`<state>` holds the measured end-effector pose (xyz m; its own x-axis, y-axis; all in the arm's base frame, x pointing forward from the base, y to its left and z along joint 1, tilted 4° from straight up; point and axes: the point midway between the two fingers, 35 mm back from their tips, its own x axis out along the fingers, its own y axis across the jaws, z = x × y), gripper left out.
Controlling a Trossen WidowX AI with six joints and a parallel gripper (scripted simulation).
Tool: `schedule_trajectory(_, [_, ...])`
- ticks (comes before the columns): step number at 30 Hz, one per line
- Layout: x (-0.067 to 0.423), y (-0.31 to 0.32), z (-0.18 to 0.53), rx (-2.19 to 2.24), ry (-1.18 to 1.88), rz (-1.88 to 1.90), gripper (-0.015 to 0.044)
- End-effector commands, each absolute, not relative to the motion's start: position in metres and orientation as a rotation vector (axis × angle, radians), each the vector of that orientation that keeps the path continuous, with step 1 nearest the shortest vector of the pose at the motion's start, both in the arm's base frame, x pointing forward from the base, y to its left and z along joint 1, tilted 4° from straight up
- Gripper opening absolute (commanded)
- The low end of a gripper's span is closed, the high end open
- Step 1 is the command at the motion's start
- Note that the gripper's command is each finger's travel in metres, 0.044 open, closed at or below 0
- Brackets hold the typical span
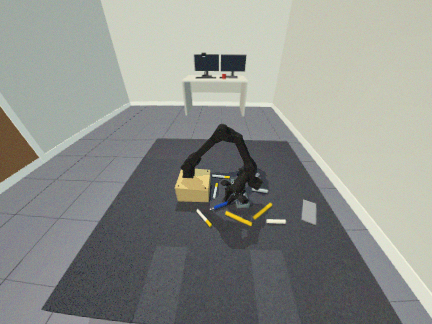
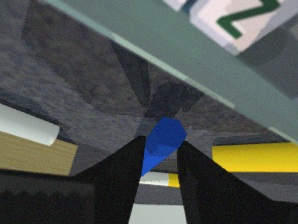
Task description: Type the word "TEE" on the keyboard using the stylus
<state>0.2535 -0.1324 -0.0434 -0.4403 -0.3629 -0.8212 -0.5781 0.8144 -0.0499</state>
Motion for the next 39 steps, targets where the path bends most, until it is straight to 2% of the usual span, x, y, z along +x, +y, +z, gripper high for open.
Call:
schedule_trajectory(1, [0.253,-0.132,-0.050,-0.693,2.081,0.299,0.0000])
schedule_trajectory(7, [0.253,-0.132,-0.050,-0.693,2.081,0.299,0.0000])
schedule_trajectory(13, [0.254,-0.132,-0.044,-0.693,2.078,0.296,0.0150])
schedule_trajectory(19, [0.253,-0.133,-0.041,-0.693,2.078,0.296,0.0150])
schedule_trajectory(25, [0.248,-0.133,0.007,-0.693,2.080,0.299,0.0150])
schedule_trajectory(32, [0.248,-0.134,0.008,-0.682,2.069,0.288,0.0150])
schedule_trajectory(39, [0.207,-0.158,0.006,-0.454,1.958,0.246,0.0150])
